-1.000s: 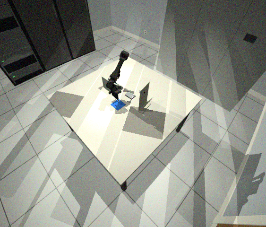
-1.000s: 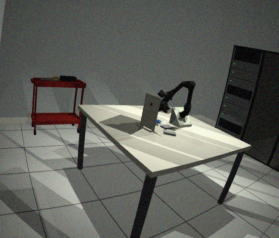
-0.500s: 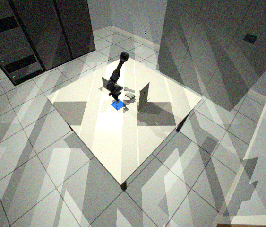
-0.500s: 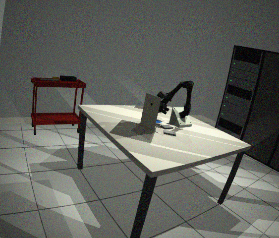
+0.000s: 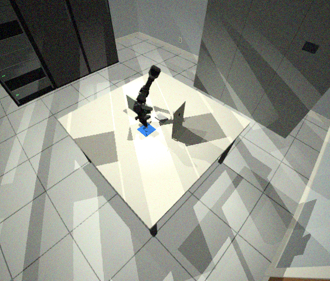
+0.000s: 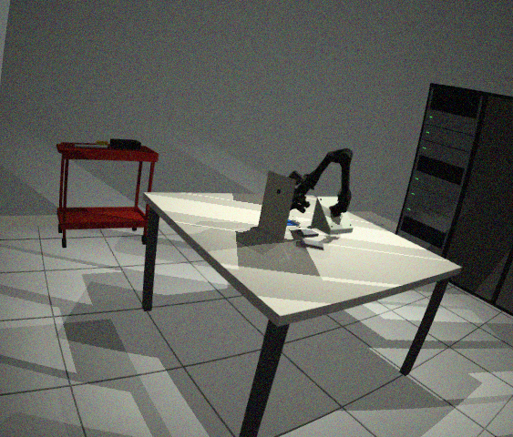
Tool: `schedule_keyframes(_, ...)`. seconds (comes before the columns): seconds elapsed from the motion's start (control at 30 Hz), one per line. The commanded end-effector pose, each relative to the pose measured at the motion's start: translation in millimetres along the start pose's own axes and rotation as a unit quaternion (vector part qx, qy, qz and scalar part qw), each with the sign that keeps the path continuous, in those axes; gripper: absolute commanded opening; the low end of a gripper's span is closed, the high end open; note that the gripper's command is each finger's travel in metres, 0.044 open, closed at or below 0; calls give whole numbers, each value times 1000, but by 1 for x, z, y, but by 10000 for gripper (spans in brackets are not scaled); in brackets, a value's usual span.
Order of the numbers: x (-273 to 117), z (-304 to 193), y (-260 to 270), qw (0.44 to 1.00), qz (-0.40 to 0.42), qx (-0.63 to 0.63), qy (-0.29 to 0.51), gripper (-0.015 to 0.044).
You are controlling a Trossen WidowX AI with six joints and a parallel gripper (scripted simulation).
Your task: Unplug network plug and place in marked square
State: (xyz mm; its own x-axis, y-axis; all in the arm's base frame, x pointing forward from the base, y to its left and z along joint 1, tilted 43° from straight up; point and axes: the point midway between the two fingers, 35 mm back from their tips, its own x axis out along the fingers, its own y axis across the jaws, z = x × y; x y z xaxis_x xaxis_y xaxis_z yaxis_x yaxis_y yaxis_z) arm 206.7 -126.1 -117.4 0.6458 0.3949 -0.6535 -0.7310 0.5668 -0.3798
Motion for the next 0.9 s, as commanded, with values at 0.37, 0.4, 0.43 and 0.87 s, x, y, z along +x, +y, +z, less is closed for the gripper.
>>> schedule_keyframes(0.37,15,4,14,1000,1,6,-5,0)
schedule_keyframes(0.4,16,4,15,1000,1,6,-5,0)
schedule_keyframes(0.43,17,4,16,1000,1,6,-5,0)
schedule_keyframes(0.87,21,3,18,1000,1,6,-5,0)
